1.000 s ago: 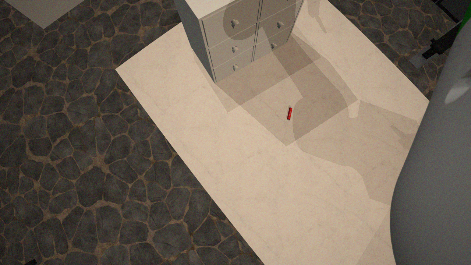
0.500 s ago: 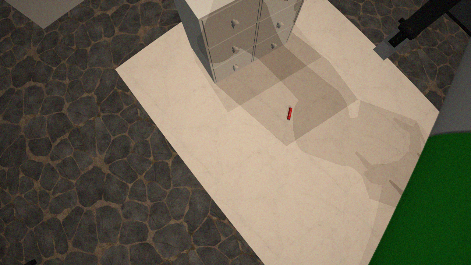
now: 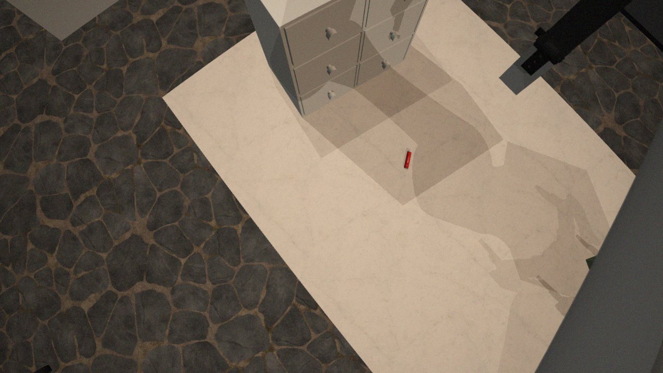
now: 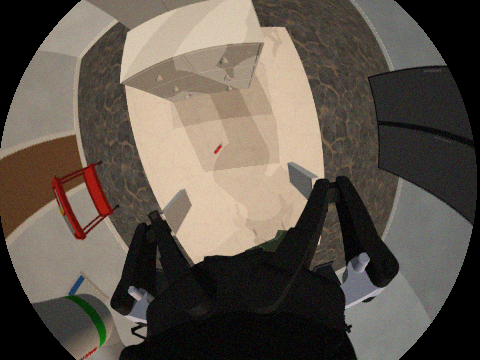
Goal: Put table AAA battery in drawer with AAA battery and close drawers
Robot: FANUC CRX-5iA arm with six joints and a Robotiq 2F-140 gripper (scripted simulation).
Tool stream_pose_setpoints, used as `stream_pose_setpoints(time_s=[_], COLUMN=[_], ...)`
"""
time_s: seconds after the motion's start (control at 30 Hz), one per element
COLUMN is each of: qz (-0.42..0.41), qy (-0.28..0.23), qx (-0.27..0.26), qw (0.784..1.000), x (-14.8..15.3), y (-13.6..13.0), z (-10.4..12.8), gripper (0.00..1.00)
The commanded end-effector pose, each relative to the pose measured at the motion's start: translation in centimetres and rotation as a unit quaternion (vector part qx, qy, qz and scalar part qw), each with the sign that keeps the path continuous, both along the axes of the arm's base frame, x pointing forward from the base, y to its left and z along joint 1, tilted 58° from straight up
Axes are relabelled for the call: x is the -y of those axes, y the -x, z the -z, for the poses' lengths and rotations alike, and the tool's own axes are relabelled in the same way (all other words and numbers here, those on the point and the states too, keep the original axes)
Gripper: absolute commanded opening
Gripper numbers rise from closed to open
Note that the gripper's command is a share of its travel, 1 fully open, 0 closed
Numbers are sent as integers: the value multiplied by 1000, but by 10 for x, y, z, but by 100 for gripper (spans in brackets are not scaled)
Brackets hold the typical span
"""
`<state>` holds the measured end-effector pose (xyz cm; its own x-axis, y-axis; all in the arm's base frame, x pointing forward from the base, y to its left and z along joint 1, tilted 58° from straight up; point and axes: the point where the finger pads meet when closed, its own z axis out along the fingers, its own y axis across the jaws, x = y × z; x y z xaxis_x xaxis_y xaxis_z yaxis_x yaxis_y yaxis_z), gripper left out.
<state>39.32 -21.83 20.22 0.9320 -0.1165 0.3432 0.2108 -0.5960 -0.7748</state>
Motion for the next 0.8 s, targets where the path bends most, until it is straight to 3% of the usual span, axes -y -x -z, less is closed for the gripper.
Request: stream_pose_setpoints(time_s=[0.0,0.5,0.77], qz=[0,15,32], qy=[0,-8,-17], qx=[0,-21,-46], qw=[1000,1000,998], x=[0,-42,-90], y=[0,-18,-39], z=[0,28,61], gripper=[100,100,100])
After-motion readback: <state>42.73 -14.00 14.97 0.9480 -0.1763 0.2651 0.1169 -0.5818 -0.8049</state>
